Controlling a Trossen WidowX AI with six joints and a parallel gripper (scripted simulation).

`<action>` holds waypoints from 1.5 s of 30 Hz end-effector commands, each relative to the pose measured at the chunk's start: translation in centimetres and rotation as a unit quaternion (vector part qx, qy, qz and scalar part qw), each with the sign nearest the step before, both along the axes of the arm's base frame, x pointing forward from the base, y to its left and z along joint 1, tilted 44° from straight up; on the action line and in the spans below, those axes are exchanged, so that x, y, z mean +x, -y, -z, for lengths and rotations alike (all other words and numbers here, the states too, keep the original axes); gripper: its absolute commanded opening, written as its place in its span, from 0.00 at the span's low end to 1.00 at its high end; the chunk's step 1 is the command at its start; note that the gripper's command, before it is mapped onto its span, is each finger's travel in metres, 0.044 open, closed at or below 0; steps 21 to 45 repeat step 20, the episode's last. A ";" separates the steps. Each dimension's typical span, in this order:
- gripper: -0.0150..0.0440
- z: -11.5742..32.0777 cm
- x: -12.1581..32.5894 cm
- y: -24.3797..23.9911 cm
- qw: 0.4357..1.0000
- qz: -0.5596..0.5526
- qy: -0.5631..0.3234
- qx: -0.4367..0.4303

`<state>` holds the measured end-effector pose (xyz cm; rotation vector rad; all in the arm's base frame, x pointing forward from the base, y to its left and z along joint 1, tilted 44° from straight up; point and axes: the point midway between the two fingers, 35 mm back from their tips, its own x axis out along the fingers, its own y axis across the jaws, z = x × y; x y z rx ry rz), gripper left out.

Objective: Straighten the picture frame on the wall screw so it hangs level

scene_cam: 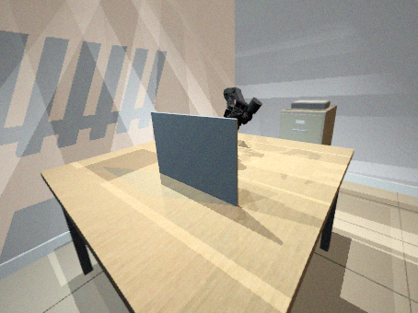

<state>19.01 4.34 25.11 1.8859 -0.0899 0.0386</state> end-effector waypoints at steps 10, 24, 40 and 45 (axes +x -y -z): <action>0.69 0.1 -0.7 0.5 1.000 0.005 -0.004 -0.016; 0.69 0.1 -0.7 0.5 1.000 0.005 -0.004 -0.016; 0.69 0.1 -0.7 0.5 1.000 0.005 -0.004 -0.016; 0.69 0.1 -0.7 0.5 1.000 0.005 -0.004 -0.016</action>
